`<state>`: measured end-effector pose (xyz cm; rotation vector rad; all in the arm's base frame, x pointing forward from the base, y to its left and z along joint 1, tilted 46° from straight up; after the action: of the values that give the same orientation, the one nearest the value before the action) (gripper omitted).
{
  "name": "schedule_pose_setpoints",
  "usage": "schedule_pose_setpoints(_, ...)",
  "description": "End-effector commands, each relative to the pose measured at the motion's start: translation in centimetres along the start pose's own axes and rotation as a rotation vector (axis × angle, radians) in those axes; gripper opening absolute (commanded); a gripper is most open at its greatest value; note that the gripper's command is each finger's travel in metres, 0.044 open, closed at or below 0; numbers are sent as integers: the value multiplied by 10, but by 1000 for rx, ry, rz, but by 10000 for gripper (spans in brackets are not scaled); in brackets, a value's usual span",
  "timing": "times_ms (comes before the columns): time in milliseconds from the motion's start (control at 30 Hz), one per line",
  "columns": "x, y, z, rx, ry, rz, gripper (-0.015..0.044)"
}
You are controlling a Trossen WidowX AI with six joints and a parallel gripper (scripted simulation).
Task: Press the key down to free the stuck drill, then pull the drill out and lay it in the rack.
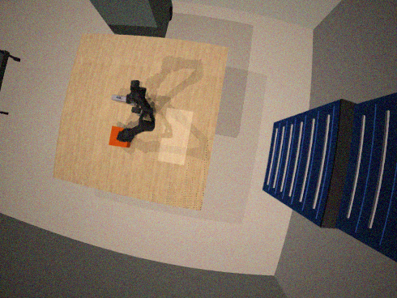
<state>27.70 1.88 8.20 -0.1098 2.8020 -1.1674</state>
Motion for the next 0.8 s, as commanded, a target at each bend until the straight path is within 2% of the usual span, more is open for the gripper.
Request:
schedule_pose_setpoints(0, 0, 3, 2, 2, 3, 0, 440)
schedule_pose_setpoints(767, 0, 11, 5, 2, 3, 0, 440)
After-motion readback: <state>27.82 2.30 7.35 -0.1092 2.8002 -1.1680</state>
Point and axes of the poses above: the point midway between the two fingers, 35 mm back from their tips, its own z axis out along the fingers, its own x axis across the jaws, y = z × x, the point moved 8 cm from there along -z, back along the fingers, and after that the axes turned 2 degrees about z, right-handed, at the moved point
